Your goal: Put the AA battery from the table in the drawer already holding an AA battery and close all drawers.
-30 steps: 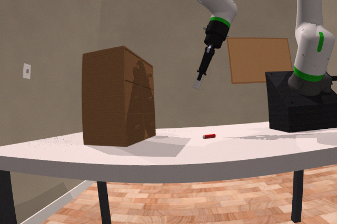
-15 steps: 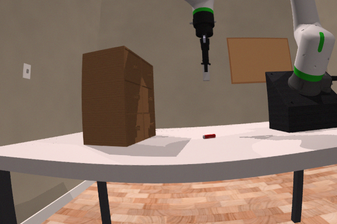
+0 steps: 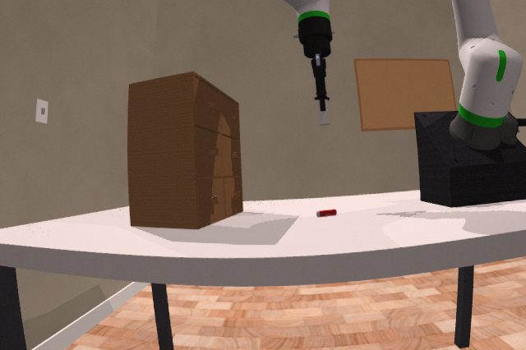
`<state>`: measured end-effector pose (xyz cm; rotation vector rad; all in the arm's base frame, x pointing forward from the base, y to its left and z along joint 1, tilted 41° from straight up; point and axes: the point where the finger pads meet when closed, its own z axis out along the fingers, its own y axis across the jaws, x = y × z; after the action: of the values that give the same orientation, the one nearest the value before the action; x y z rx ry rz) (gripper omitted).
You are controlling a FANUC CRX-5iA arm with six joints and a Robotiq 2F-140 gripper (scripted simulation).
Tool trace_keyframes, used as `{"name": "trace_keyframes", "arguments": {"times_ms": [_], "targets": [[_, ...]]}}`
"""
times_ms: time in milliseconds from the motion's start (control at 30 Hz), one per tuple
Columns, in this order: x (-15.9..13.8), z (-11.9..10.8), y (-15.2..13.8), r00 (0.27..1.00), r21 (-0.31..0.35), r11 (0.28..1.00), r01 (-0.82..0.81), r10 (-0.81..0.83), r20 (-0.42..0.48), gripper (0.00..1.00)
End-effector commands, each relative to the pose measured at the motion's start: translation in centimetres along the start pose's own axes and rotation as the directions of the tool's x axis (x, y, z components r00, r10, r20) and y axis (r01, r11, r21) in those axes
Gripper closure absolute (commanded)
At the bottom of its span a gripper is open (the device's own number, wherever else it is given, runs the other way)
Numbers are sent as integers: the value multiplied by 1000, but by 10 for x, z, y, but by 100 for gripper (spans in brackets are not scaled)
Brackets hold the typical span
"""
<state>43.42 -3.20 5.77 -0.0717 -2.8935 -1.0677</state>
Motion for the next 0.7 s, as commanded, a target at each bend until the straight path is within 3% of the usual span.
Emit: {"name": "trace_keyframes", "arguments": {"times_ms": [0,200,467,667], "targets": [[0,0,0,1000,0,1000,0,0,0,100],[0,0,3,1000,0,1000,0,0,0,100],[-3,0,33,1000,0,1000,0,0,0,100],[-9,0,87,1000,0,1000,0,0,0,100]]}}
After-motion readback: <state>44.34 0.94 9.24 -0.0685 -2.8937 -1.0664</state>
